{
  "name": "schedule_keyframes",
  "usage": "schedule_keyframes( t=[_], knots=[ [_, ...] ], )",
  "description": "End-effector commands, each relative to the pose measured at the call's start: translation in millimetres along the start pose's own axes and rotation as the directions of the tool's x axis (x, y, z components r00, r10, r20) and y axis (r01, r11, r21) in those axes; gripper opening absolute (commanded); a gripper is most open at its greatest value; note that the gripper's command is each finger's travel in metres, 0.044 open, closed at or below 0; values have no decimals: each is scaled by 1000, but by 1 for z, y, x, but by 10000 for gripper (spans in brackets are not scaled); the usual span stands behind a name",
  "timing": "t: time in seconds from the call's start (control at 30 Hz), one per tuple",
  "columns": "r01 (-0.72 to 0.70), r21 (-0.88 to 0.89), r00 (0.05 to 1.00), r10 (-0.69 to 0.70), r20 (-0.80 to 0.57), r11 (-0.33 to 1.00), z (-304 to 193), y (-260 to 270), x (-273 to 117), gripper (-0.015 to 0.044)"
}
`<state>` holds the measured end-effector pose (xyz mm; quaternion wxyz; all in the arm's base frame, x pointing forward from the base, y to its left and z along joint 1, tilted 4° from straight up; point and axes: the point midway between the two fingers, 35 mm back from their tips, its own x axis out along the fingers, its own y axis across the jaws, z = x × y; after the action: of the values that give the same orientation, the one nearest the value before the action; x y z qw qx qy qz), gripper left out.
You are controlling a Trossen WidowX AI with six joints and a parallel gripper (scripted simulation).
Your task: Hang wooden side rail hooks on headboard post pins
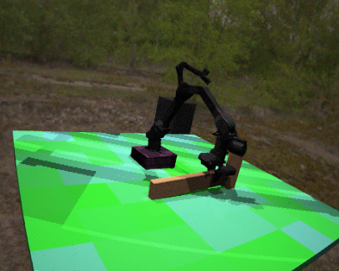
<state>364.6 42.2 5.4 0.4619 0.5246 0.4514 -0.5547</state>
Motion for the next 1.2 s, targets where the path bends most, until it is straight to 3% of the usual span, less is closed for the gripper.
schedule_keyframes(
  t=[0.0, 1.17],
  knots=[
    [-4, 2, 1000, 4, -3, 1000, 0, 1, 0, 0],
    [-4, 2, 1000, 4, -3, 1000, 0, 1, 6, 0]
  ],
)
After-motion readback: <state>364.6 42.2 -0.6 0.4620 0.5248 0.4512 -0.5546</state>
